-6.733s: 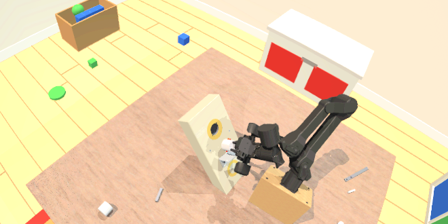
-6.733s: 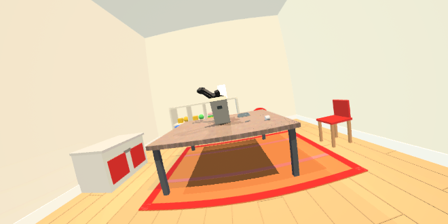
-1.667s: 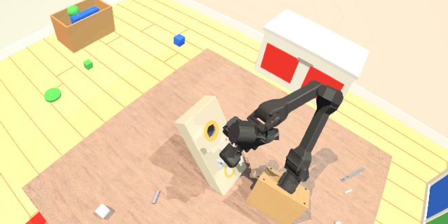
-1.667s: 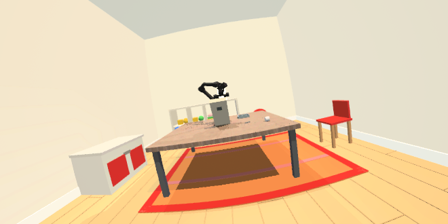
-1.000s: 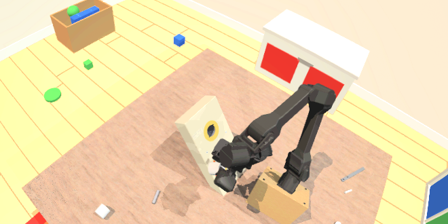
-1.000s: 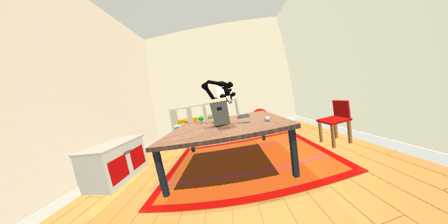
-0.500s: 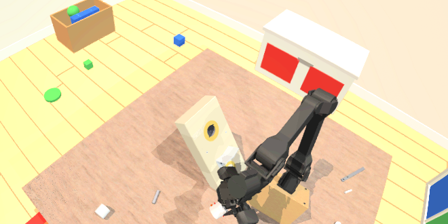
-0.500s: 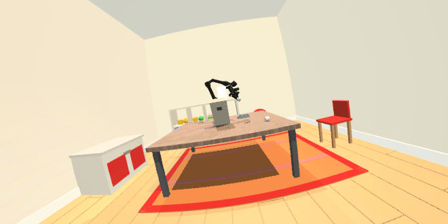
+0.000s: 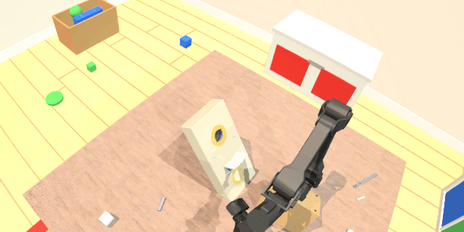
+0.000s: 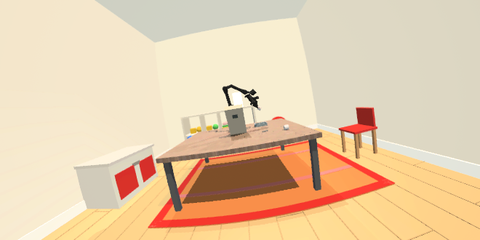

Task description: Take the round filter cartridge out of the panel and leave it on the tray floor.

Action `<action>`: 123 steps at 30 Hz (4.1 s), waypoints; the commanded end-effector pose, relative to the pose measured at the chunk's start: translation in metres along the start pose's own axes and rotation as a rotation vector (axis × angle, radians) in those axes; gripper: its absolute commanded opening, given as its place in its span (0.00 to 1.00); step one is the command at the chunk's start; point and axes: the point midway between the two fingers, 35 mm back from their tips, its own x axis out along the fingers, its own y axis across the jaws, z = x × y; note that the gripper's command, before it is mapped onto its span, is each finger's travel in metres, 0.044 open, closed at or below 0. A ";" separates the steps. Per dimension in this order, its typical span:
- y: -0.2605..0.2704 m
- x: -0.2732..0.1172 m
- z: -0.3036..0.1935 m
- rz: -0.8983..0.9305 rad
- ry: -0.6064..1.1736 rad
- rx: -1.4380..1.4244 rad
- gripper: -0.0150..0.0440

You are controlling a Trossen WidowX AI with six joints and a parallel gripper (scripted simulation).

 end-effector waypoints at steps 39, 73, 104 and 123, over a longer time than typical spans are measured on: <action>0.116 0.123 -0.115 0.252 0.012 -0.421 0.25; 0.114 0.083 -0.093 0.244 0.019 -0.425 1.00; 0.116 0.087 -0.094 0.252 0.012 -0.421 1.00; 0.116 0.087 -0.094 0.252 0.012 -0.421 1.00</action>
